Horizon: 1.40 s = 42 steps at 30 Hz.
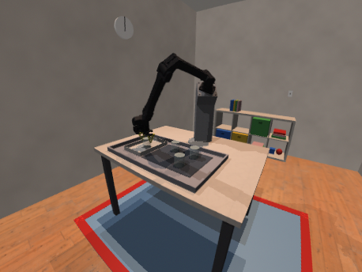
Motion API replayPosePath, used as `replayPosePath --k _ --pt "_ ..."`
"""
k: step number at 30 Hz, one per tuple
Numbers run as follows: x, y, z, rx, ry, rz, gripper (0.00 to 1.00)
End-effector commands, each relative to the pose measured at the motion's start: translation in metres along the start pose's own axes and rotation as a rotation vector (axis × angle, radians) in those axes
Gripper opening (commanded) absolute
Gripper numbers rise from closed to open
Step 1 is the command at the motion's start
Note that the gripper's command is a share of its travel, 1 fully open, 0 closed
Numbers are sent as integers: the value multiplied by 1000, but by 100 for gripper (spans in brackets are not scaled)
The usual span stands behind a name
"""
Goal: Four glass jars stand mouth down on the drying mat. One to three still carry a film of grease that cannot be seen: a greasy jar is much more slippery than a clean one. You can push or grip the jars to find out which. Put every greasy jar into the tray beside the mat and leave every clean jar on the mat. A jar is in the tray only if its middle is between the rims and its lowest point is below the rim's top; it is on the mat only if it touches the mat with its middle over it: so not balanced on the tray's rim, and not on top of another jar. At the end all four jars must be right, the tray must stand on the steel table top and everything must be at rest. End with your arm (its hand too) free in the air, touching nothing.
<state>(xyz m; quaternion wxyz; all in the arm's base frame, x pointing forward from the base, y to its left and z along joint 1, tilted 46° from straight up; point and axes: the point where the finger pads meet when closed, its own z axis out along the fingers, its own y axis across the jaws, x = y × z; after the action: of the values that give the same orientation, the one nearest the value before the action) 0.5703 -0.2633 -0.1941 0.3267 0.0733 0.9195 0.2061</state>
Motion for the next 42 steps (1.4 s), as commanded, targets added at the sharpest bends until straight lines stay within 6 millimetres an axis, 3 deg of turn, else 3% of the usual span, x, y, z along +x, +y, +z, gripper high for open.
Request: replayPosePath --k 1,5,30,42 --pt "-6 -1 -4 7 -14 0 100" --pt "-6 -1 -4 7 -14 0 100" --pt "-5 0 -92 7 -14 0 100" --pt "-5 0 -92 7 -14 0 100"
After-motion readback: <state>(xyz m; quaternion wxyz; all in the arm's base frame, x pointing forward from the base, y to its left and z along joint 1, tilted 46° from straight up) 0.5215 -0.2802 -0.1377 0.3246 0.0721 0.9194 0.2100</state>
